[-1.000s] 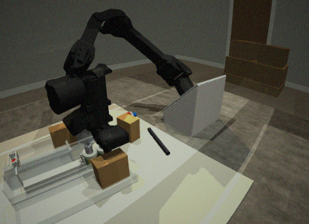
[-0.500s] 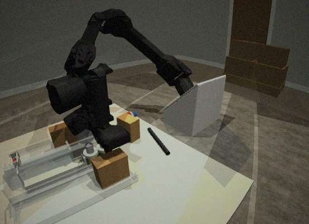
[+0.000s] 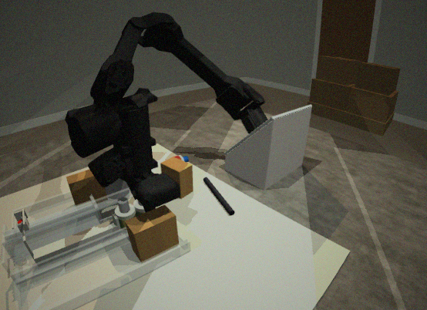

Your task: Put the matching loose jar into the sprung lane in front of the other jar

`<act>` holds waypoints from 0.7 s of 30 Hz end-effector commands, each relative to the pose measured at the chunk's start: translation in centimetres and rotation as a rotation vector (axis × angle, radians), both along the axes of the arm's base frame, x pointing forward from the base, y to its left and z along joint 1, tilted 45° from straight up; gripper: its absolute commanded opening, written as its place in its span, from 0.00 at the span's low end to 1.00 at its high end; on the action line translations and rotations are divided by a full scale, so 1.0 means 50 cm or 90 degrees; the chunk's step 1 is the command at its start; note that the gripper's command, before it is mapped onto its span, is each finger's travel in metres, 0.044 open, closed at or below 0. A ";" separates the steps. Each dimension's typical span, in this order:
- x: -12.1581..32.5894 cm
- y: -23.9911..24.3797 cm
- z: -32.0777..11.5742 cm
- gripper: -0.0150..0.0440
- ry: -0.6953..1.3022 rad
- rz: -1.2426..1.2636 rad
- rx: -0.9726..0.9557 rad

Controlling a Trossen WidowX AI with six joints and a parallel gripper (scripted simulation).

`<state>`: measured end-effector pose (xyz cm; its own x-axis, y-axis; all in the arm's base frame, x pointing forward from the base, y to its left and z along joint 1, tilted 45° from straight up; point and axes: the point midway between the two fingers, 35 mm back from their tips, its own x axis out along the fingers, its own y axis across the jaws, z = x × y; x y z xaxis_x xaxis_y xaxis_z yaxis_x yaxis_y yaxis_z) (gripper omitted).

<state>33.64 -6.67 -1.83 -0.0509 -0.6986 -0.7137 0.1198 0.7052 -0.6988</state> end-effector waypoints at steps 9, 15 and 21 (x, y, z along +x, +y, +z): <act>0.000 0.000 0.000 0.43 -0.002 -0.002 -0.001; 0.000 0.000 0.000 0.70 -0.002 -0.002 -0.001; 0.001 0.007 0.006 0.74 -0.002 -0.002 -0.001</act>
